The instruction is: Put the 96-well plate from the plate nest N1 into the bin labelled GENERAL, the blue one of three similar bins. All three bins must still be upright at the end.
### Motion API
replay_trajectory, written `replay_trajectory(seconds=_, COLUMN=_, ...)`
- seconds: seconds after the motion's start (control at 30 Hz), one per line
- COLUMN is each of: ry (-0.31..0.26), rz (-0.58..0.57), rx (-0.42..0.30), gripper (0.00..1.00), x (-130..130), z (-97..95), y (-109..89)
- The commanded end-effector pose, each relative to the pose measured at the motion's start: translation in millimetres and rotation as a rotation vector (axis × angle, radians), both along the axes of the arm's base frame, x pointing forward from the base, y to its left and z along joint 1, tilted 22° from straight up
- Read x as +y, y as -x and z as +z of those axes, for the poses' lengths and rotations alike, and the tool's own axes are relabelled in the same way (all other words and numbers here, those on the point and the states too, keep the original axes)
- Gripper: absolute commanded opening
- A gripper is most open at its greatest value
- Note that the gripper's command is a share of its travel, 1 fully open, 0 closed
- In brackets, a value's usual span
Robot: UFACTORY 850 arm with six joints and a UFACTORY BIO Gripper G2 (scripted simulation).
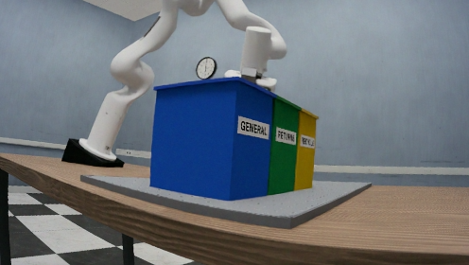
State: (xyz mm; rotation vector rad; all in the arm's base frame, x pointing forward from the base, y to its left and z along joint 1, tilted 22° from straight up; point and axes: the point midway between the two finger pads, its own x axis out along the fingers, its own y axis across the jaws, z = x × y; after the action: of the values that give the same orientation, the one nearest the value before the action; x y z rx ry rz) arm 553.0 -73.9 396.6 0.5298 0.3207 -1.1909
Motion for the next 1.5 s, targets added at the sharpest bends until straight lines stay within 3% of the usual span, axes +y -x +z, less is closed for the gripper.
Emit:
replay_trajectory(seconds=0.0, ry=0.041, rz=0.069, rx=-0.098, gripper=0.37, x=-18, z=2.2, y=-10.1)
replay_trajectory(seconds=0.13, ry=0.047, rz=0.077, rx=-0.109, gripper=0.37, x=-20, z=2.4, y=-11.3)
replay_trajectory(seconds=0.63, ry=0.225, rz=0.323, rx=-0.359, gripper=0.37, x=-63, z=10.6, y=-29.0)
replay_trajectory(seconds=0.7, ry=0.225, rz=0.323, rx=-0.359, gripper=0.37, x=-63, z=10.6, y=-29.0)
replay_trajectory(seconds=1.07, ry=0.397, rz=0.557, rx=-0.518, gripper=0.37, x=-81, z=34.2, y=-20.7)
replay_trajectory(seconds=1.2, ry=0.452, rz=0.632, rx=-0.556, gripper=0.37, x=-82, z=39.2, y=-16.4)
replay_trajectory(seconds=1.27, ry=0.452, rz=0.632, rx=-0.556, gripper=0.37, x=-82, z=39.2, y=-16.4)
replay_trajectory(seconds=1.47, ry=0.560, rz=0.789, rx=-0.616, gripper=0.37, x=-82, z=49.2, y=-0.7)
